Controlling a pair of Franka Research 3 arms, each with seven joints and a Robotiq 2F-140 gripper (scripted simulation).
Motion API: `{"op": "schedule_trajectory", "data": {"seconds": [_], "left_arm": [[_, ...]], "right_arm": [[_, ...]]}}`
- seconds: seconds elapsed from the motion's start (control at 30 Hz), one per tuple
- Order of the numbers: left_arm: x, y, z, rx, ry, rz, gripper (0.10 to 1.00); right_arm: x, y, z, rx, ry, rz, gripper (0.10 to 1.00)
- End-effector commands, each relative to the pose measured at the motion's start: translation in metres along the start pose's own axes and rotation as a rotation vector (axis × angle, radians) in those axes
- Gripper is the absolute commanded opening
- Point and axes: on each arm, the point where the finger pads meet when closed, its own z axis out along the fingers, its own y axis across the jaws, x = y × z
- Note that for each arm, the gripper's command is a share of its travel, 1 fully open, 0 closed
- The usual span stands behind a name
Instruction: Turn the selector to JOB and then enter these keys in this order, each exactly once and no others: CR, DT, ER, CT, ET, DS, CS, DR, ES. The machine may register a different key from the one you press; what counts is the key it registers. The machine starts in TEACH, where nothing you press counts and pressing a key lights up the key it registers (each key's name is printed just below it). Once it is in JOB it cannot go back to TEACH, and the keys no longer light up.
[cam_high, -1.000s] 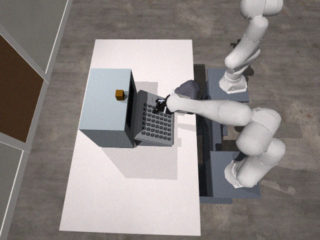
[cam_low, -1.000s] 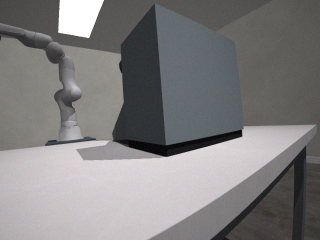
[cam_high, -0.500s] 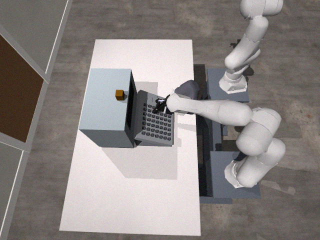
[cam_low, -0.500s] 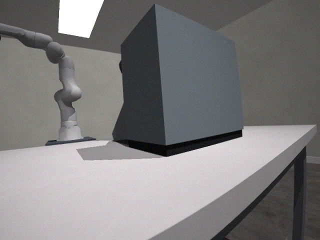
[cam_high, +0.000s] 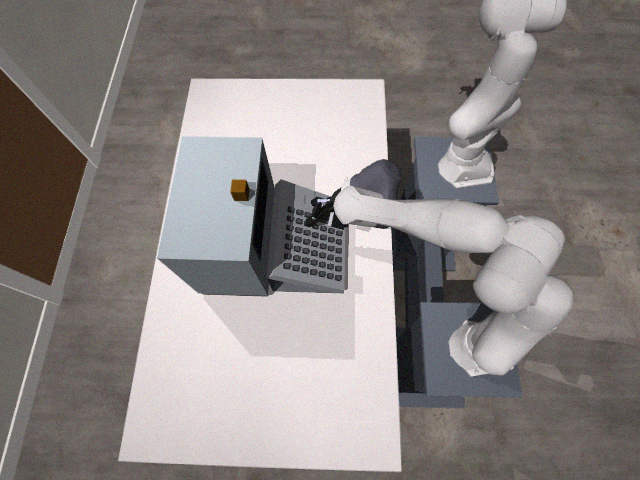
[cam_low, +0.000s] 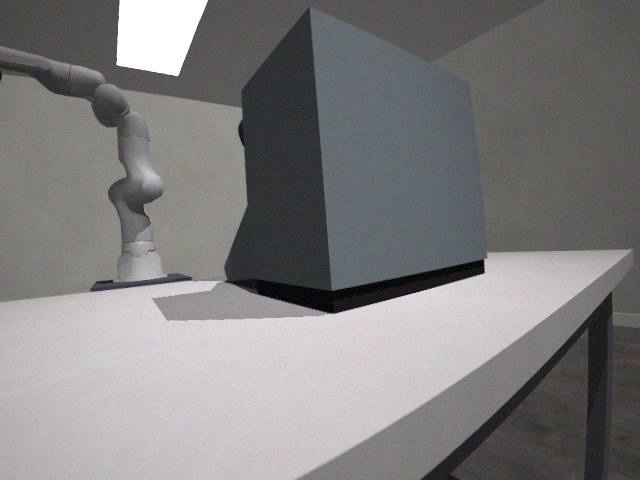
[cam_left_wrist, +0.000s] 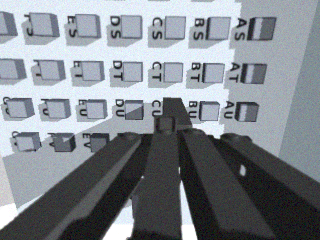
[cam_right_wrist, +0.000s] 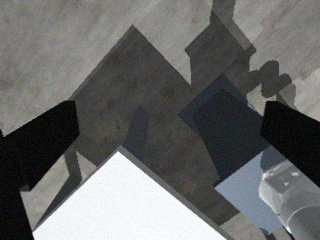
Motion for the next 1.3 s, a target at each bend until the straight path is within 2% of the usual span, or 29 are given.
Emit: {"op": "schedule_trajectory", "data": {"seconds": [0.0, 0.5, 0.9, 1.0, 1.2, 1.27], "left_arm": [[0.0, 0.001, -0.006, 0.0, 0.0, 0.0, 0.099], [0.0, 0.001, -0.026, 0.0, 0.0, 0.0, 0.099], [0.001, 0.0, -0.028, 0.0, 0.0, 0.0, 0.099], [0.013, -0.006, -0.028, 0.0, 0.0, 0.0, 0.099], [0.059, -0.029, -0.028, 0.0, 0.0, 0.0, 0.099], [0.059, -0.029, -0.028, 0.0, 0.0, 0.0, 0.099]], "right_arm": [[0.0, 0.002, 0.0, -0.002, -0.001, -0.004, 1.0], [0.0, 0.002, 0.0, -0.002, -0.001, -0.004, 1.0], [0.0, 0.002, 0.0, -0.002, -0.001, -0.004, 1.0], [0.0, 0.002, 0.0, -0.002, -0.001, -0.004, 1.0], [0.0, 0.002, 0.0, -0.002, -0.001, -0.004, 1.0], [0.0, 0.002, 0.0, -0.002, -0.001, -0.004, 1.0]]}}
